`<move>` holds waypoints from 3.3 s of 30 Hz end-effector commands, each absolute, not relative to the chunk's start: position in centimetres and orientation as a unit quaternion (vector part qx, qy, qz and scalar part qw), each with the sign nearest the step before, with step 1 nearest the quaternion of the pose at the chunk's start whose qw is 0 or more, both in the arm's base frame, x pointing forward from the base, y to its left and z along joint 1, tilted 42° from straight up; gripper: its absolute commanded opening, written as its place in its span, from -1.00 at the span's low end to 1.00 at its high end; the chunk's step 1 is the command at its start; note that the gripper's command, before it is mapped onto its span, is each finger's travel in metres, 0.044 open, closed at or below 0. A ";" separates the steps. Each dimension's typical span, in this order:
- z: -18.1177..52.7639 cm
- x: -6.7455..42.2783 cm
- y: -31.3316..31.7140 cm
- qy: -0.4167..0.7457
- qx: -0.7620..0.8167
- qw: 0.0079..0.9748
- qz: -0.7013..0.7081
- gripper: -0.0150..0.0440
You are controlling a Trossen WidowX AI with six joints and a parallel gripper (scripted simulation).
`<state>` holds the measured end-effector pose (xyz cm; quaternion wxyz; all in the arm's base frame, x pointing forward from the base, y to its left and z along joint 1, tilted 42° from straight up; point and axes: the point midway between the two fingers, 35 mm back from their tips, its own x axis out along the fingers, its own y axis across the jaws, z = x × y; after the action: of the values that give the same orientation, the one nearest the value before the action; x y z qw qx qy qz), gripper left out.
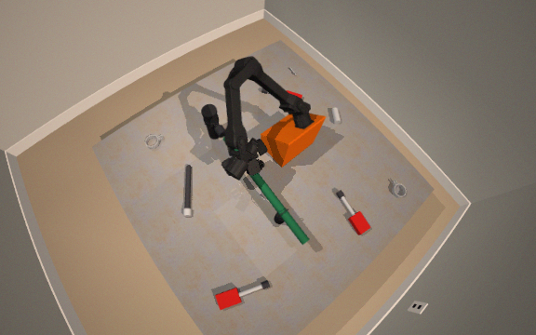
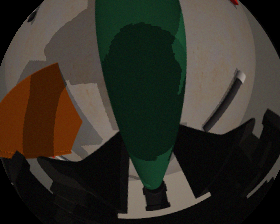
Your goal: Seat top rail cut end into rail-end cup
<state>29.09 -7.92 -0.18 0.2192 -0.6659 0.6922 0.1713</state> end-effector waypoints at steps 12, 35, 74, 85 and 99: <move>0.5 29.4 -7.8 0.692 -0.666 0.219 0.172 -0.49; 1.8 29.2 -9.5 0.693 -0.664 0.219 0.176 -0.49; 1.5 29.4 -9.2 0.693 -0.663 0.219 0.181 -0.49; 1.5 29.4 -9.1 0.693 -0.664 0.217 0.181 -0.49; 1.6 29.5 -9.0 0.692 -0.664 0.216 0.181 -0.49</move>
<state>29.28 -9.33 1.45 0.2167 -0.6595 0.6962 0.1827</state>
